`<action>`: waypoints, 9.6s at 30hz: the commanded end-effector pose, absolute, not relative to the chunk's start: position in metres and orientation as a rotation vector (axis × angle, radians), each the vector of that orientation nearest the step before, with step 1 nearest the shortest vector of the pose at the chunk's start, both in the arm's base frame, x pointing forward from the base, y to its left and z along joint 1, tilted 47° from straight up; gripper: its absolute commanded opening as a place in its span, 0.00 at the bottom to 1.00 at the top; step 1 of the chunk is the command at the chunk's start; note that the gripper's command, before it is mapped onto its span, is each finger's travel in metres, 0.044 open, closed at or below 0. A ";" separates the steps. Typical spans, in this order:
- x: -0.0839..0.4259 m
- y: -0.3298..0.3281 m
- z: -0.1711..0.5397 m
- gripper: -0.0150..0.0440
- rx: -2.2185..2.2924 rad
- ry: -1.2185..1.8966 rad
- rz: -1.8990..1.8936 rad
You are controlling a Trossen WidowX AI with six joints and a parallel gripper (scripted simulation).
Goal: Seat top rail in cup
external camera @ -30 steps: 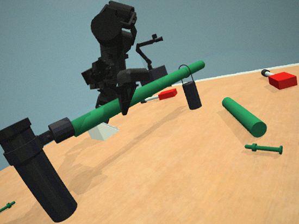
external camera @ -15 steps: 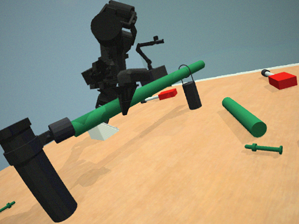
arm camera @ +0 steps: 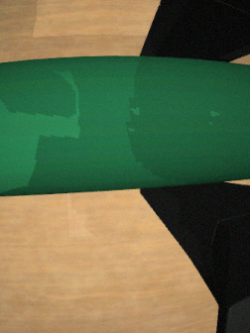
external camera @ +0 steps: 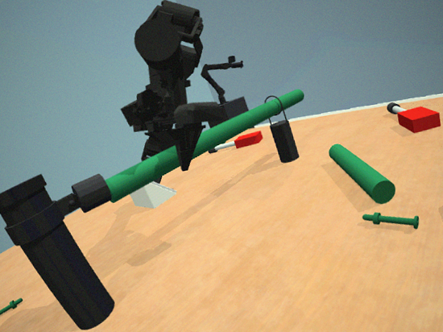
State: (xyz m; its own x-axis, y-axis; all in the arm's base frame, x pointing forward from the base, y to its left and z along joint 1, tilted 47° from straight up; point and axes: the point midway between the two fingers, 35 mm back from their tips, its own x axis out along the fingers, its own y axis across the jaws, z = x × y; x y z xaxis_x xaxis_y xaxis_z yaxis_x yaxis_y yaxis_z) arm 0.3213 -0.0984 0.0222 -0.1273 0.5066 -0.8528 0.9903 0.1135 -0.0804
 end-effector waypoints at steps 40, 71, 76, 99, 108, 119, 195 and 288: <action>0.327 -0.100 0.041 0.25 1.470 1.712 -0.914; 0.325 -0.113 0.025 0.25 1.462 1.733 -0.920; 0.325 -0.113 0.024 0.25 1.462 1.733 -0.920; 0.325 -0.113 0.024 0.25 1.462 1.733 -0.920; 0.325 -0.110 0.024 0.25 1.462 1.742 -0.916; 0.325 -0.107 0.024 0.25 1.463 1.751 -0.913; 0.324 -0.112 0.019 0.25 1.464 1.756 -0.915; 0.325 -0.129 0.004 0.25 1.465 1.774 -0.908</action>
